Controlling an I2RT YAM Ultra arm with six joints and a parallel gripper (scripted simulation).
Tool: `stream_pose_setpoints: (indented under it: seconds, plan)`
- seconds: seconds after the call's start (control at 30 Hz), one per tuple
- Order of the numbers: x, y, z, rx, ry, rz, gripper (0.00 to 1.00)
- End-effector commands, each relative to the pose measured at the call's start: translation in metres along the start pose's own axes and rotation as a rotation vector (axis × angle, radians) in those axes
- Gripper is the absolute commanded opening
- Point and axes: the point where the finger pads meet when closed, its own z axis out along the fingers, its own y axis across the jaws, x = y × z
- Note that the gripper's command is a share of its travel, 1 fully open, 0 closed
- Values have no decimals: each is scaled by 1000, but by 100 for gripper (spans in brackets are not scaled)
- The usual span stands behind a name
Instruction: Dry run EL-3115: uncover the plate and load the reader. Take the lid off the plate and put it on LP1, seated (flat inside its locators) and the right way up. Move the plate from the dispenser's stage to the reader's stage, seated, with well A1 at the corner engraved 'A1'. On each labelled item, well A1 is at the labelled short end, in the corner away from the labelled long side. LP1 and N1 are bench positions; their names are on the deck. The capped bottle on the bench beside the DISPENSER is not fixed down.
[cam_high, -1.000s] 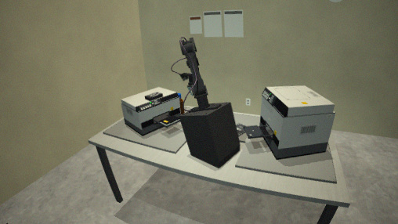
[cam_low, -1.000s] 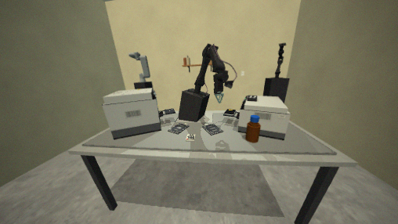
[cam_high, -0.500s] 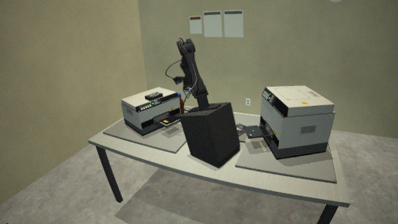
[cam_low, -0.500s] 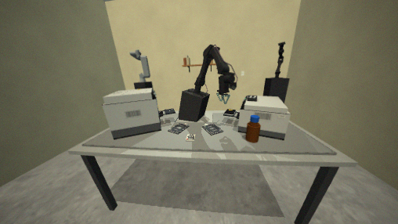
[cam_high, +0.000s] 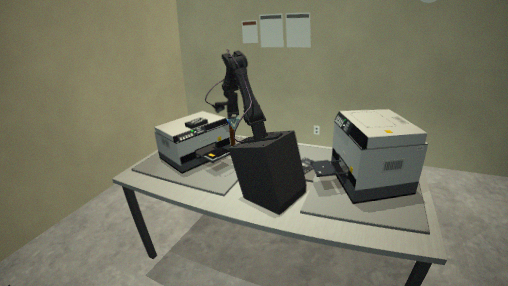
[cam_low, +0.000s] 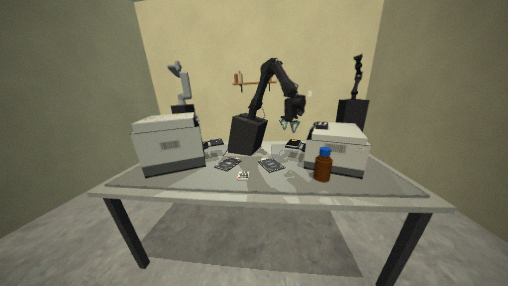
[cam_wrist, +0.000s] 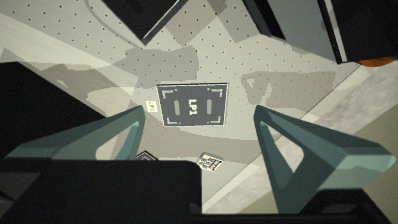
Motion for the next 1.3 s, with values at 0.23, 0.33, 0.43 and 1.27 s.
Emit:
stream_pose_setpoints:
  seconds: [0.23, 0.33, 0.43, 1.27]
  plan:
    - [-34, 20, 8, 0, 13, -232, 100]
    - [-37, 23, 9, -3, 14, -258, 100]
    - [-47, 30, 13, -10, 18, -310, 100]
    - [-117, 85, 30, -16, 27, -694, 100]
